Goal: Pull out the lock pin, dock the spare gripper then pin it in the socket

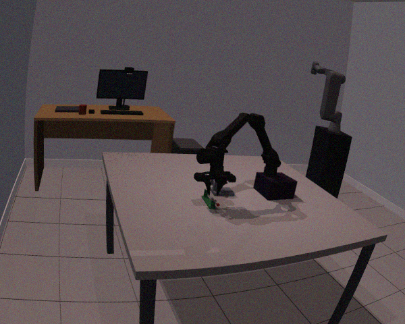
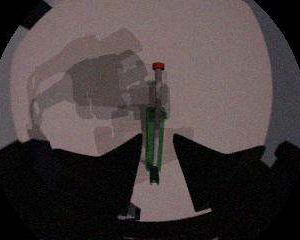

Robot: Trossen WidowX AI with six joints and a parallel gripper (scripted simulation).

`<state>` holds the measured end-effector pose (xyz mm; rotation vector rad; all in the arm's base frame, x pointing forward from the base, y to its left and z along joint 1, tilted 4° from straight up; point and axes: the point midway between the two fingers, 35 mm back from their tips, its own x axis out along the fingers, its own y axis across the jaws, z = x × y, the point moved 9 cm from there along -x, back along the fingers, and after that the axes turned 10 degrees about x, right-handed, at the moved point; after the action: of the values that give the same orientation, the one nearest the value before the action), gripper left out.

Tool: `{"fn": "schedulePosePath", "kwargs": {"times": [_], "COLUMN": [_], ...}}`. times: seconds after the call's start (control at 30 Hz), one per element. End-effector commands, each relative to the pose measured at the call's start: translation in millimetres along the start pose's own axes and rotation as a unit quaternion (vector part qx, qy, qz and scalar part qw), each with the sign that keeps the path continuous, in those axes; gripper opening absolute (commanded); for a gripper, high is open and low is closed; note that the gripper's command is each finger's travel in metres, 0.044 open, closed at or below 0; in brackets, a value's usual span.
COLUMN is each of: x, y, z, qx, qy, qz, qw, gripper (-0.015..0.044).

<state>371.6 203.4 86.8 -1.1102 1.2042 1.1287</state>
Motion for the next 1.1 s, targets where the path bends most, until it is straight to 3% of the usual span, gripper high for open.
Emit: {"fn": "schedulePosePath", "kwargs": {"times": [0.0,0.83,1.07], "x": [6,41,41], "y": [0,0,0], "z": [-1,-6,-6], "qx": [-0.003,-0.003,-0.003], "qy": [0.002,0.003,0.003], "qz": [-0.001,-0.001,-0.001], "qw": [1.0,1.0,1.0], "gripper": [0.018,0.018,0.0016]}}
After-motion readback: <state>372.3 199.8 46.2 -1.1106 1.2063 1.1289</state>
